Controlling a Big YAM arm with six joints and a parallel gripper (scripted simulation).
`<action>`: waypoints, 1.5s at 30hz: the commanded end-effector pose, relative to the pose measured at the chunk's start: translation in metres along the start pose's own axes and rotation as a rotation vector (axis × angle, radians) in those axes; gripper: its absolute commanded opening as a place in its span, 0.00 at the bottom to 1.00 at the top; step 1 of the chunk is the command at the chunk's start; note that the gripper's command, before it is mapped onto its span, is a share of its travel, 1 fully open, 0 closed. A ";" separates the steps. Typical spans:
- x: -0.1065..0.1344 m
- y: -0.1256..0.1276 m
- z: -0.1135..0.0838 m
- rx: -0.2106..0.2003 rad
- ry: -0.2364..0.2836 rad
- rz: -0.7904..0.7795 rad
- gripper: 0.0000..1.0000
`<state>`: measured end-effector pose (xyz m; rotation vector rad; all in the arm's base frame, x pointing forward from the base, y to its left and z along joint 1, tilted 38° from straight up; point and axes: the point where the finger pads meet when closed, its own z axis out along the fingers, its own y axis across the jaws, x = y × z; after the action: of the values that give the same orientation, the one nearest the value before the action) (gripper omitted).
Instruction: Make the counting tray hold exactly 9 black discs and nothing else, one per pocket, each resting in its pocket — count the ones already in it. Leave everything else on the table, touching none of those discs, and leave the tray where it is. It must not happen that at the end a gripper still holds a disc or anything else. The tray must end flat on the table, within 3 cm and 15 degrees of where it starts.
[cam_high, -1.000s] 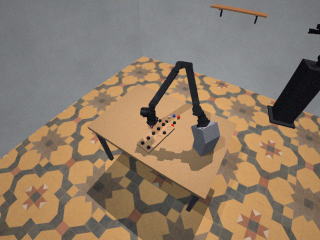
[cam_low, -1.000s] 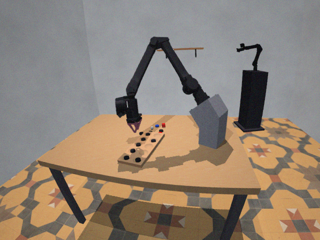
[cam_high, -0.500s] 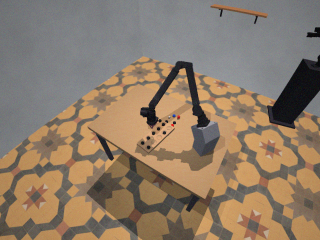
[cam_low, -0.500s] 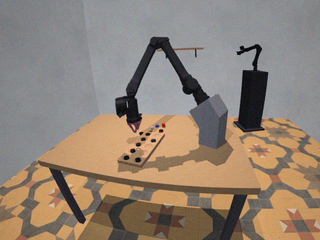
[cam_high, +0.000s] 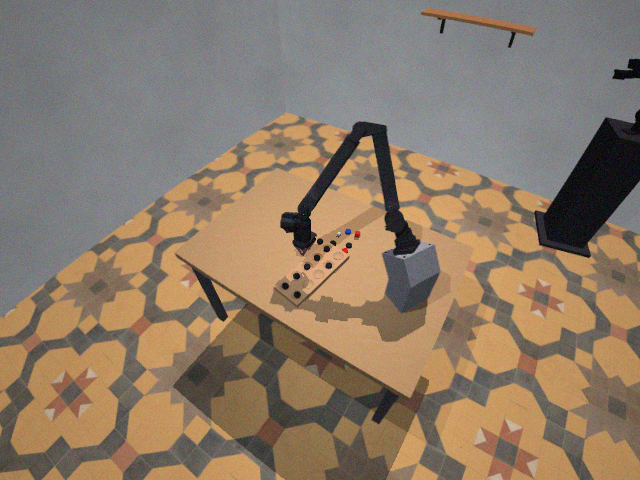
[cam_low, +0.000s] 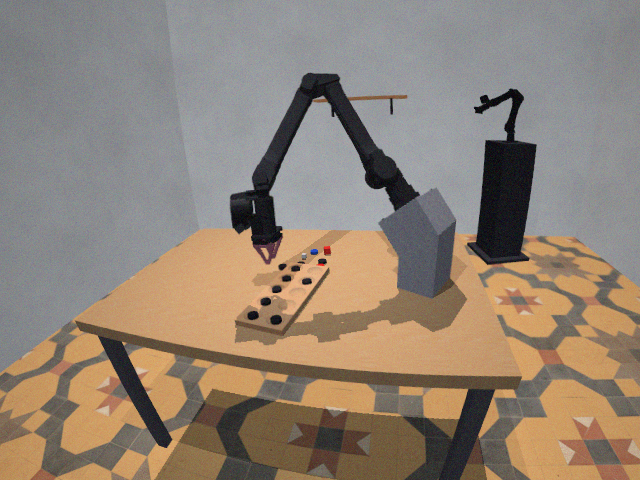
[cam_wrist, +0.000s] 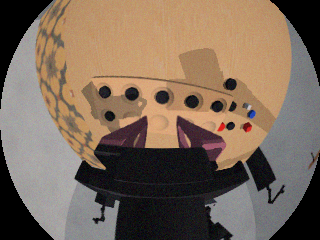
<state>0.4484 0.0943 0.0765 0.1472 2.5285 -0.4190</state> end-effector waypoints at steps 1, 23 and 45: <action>-0.059 -0.006 -0.024 -0.061 -0.116 0.065 0.44; -0.202 -0.054 -0.110 -0.280 -0.480 0.161 0.44; -0.282 -0.153 -0.227 -0.311 -0.843 0.197 0.44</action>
<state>0.5393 0.0296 0.3824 0.0884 1.8223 0.0276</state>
